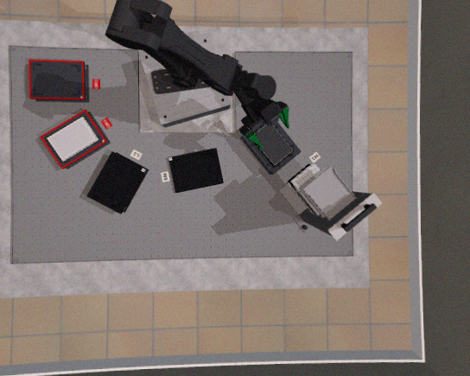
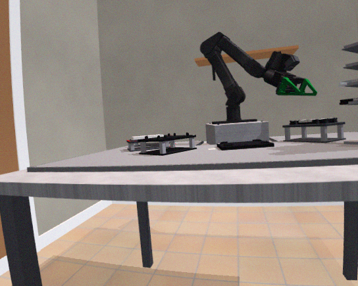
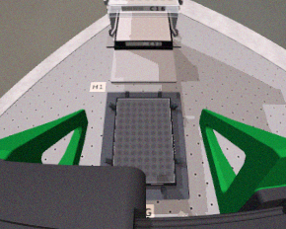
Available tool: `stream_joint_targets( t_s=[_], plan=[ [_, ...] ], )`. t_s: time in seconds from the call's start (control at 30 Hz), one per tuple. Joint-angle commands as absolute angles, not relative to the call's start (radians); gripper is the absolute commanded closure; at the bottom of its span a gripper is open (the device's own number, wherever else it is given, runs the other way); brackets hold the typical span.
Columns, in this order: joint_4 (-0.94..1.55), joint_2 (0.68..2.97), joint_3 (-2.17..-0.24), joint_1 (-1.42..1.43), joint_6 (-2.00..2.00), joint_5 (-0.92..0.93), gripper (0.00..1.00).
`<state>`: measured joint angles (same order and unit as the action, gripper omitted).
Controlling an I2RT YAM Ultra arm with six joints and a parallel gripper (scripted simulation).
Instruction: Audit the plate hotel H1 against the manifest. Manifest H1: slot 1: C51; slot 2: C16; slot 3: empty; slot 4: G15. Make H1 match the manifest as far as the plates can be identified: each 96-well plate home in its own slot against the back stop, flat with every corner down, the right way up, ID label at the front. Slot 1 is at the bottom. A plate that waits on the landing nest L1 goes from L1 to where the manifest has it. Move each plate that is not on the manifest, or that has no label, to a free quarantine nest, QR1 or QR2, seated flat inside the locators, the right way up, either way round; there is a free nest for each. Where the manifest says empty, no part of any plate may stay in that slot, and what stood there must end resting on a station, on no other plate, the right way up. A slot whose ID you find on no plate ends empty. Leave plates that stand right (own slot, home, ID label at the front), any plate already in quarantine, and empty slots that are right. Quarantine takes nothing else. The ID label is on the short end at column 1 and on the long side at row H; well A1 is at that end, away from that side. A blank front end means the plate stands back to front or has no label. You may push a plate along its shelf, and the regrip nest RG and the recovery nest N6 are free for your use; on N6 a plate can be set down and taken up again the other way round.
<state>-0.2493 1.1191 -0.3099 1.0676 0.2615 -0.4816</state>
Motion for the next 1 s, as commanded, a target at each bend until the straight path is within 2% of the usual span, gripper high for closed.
stream_joint_targets(
  t_s=[0.0, 0.47, 0.97],
  plan=[
    [-0.262, 1.118, -0.314, 1.067, 0.260, -0.482, 0.00],
    [-0.562, 1.320, -0.218, 1.060, 0.256, -0.476, 0.00],
    [-0.593, 1.328, -0.190, 1.077, 0.266, -0.490, 0.00]
  ],
)
